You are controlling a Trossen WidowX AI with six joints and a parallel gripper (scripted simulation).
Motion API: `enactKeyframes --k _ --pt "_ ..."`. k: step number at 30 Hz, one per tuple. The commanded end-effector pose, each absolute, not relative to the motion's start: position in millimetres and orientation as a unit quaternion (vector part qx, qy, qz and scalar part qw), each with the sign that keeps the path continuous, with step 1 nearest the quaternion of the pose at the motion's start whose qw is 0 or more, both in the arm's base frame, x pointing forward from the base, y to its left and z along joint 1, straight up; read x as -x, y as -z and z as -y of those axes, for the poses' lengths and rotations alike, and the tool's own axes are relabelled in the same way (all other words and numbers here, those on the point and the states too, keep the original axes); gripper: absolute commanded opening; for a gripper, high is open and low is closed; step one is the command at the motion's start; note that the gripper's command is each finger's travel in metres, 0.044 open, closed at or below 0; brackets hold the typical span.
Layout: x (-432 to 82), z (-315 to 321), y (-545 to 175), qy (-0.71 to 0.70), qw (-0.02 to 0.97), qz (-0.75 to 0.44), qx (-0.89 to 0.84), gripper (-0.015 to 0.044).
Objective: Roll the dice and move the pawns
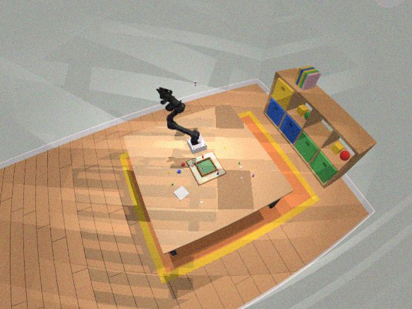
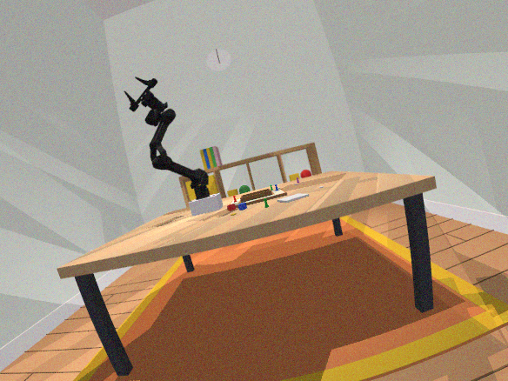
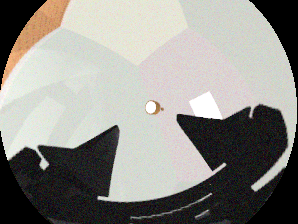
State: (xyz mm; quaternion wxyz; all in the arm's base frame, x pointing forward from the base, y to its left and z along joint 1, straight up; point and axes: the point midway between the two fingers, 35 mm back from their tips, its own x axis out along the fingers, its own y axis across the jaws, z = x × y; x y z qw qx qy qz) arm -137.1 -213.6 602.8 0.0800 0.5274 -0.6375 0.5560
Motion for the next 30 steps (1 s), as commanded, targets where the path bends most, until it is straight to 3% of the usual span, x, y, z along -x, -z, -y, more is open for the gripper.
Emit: enactKeyframes --k 1,5,16,30 --pt "136.9 212.3 -603.5 -0.555 0.084 0.638 -0.528 0.0374" --pt "128.1 176.4 -621.7 -0.534 0.173 0.642 -0.523 0.0275" --pt "38.3 37.1 -659.0 -0.482 0.452 0.575 -0.483 0.0275" --pt "-125.9 -60.1 -628.4 -0.330 0.746 0.451 -0.362 0.0275"
